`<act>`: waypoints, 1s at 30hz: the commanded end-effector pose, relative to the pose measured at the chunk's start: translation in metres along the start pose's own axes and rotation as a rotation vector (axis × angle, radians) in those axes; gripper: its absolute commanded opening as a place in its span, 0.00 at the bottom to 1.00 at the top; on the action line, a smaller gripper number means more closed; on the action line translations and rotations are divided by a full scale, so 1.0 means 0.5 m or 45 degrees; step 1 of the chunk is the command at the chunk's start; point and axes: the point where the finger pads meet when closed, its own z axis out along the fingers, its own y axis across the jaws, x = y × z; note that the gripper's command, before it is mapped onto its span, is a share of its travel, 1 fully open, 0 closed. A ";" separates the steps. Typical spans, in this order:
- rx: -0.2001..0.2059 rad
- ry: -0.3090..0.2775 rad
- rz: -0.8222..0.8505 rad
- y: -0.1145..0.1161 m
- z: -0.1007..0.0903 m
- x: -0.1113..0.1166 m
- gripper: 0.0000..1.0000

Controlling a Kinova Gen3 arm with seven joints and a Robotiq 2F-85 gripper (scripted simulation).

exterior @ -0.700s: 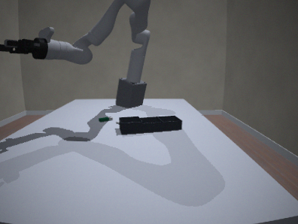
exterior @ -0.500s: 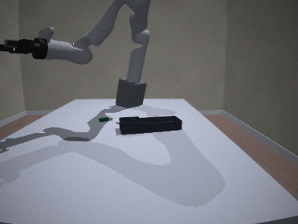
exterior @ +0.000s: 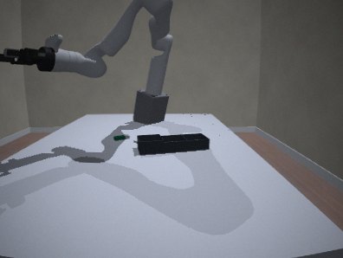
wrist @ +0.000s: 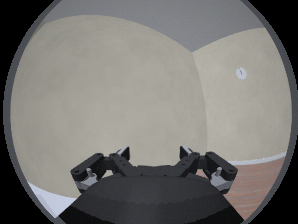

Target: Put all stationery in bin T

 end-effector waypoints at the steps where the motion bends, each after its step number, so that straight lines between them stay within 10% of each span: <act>1: 0.003 -0.022 -0.010 0.004 -0.006 -0.064 0.09; 11: 0.003 -0.022 -0.010 0.010 -0.020 -0.228 0.09; 15: 0.003 -0.022 -0.010 0.010 -0.020 -0.228 0.09; 18: -0.134 0.028 0.022 0.030 -0.031 -0.203 0.09; 21: -0.134 0.028 0.022 0.057 -0.025 -0.175 0.09; 23: -0.255 0.064 0.039 0.084 -0.031 -0.156 0.09; 25: -0.256 0.064 0.039 0.107 -0.036 -0.140 0.09; 27: -0.378 0.094 0.060 0.135 -0.045 -0.123 0.09; 30: -0.378 0.094 0.060 0.148 -0.050 -0.114 0.09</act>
